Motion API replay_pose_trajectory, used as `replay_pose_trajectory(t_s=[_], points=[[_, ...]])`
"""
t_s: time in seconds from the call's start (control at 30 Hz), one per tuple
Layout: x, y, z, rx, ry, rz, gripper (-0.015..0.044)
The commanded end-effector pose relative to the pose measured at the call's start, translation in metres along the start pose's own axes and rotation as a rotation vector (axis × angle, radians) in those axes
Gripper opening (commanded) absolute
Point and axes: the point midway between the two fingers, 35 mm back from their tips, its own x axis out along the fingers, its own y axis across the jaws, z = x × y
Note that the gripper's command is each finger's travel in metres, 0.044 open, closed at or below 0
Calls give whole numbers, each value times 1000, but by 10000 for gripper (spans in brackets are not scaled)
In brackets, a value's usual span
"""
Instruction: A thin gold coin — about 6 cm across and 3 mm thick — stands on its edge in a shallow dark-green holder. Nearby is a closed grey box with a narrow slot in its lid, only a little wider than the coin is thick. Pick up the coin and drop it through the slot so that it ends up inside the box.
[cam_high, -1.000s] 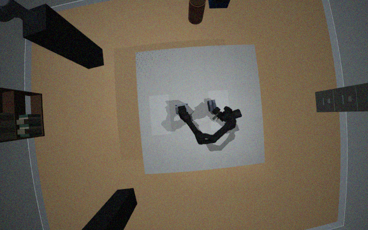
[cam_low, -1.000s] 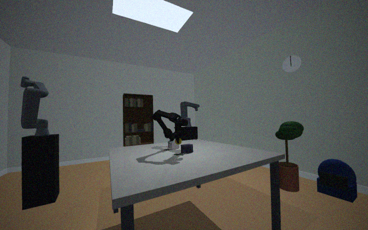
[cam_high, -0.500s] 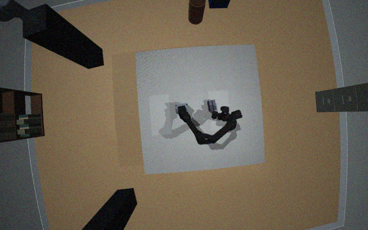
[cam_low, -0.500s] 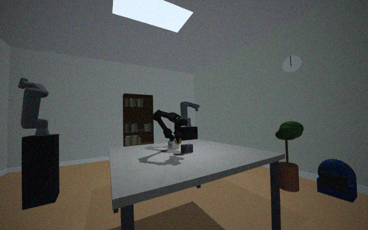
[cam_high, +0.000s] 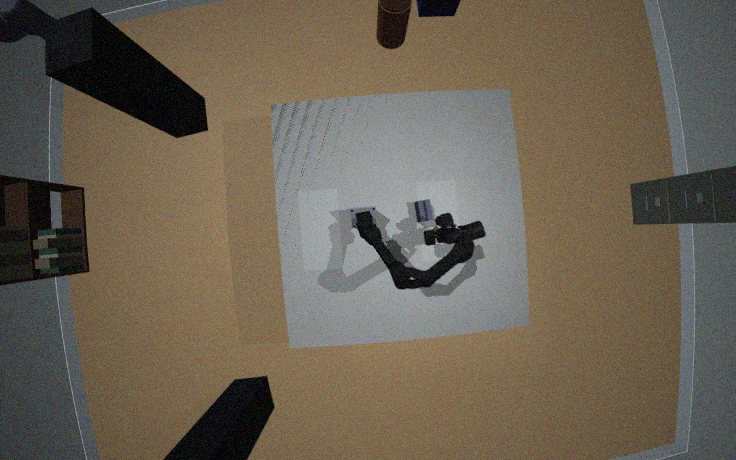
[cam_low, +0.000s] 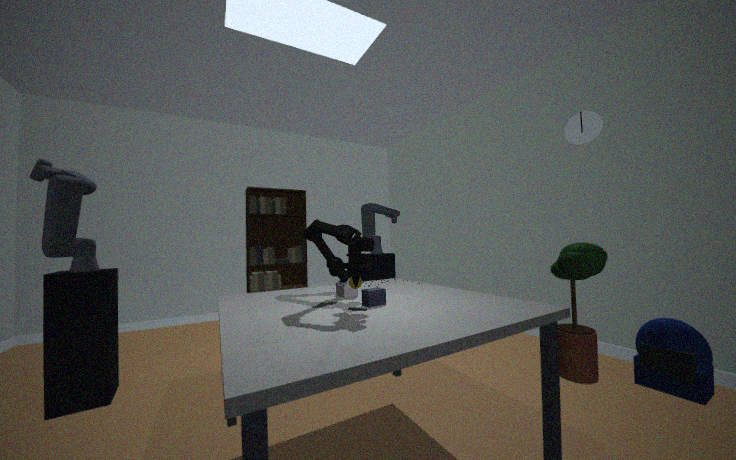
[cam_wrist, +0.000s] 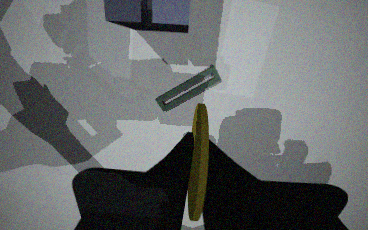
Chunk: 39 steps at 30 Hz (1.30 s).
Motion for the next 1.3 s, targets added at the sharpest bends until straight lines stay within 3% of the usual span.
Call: replay_pose_trajectory(t_s=[0.0, 1.27], points=[[0, 0, 0, -23, 0, 2, 0], [-1, 26, 95, -26, -12, 2, 0]])
